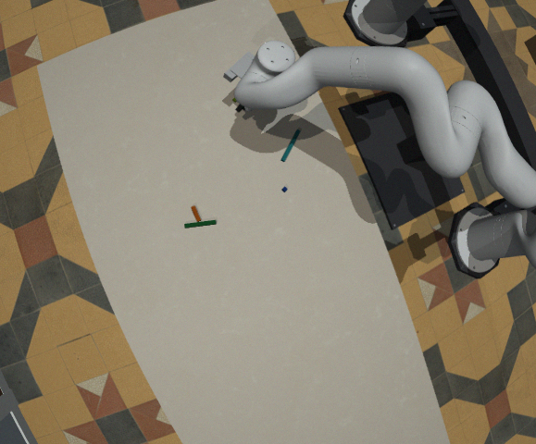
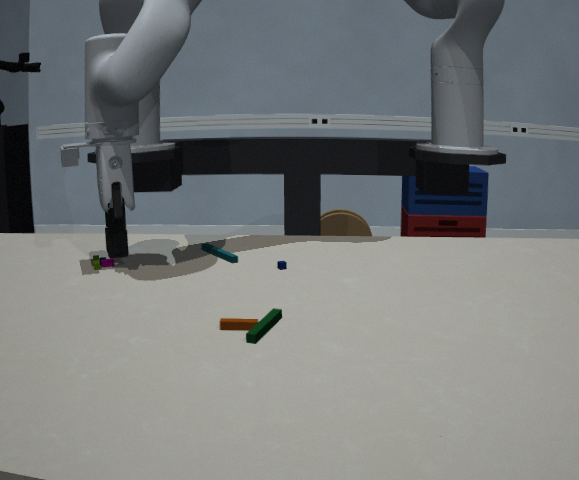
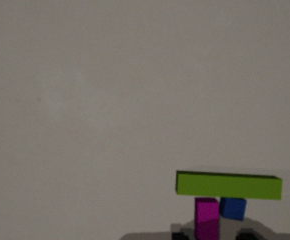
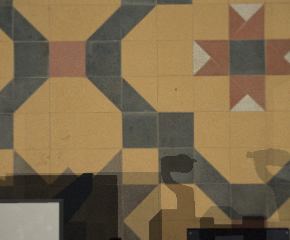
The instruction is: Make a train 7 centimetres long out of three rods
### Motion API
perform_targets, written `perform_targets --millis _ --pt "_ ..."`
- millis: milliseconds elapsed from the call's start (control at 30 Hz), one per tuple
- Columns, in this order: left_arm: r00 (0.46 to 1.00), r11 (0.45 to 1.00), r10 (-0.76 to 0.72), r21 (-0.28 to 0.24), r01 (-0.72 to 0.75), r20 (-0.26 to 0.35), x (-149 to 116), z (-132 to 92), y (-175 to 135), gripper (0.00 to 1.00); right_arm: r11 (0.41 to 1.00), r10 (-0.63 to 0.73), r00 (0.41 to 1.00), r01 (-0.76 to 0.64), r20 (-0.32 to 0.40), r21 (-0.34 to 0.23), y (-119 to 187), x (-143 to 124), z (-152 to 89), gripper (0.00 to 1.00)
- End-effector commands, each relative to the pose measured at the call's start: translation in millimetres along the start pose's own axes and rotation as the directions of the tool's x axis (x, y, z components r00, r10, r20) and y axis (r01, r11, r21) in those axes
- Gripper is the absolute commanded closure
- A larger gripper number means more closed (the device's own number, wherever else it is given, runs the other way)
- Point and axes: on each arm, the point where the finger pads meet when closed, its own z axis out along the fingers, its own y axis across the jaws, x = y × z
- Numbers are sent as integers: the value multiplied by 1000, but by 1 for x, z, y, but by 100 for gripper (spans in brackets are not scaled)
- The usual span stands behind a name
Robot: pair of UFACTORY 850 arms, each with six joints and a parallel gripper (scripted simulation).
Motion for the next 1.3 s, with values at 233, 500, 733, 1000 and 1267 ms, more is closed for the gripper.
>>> perform_targets --millis 233,500,733,1000,1267 --pt "1000 1000 0 0 0 -2 1 -1 0 74 1000 0 1000 0 -2 0 0 0 -1 0" --pt "1000 1000 0 0 0 -2 1 -1 0 74 1000 0 1000 0 -2 0 0 0 -1 0" --pt "1000 1000 0 0 0 -2 1 1 0 74 1000 0 1000 0 -2 0 0 0 -1 0" --pt "1000 1000 0 0 0 -2 1 6 0 74 1000 0 1000 0 -2 0 0 0 -1 0" --pt "1000 1000 0 0 0 -2 1 10 0 74 1000 0 1000 0 -2 0 0 0 -1 0"
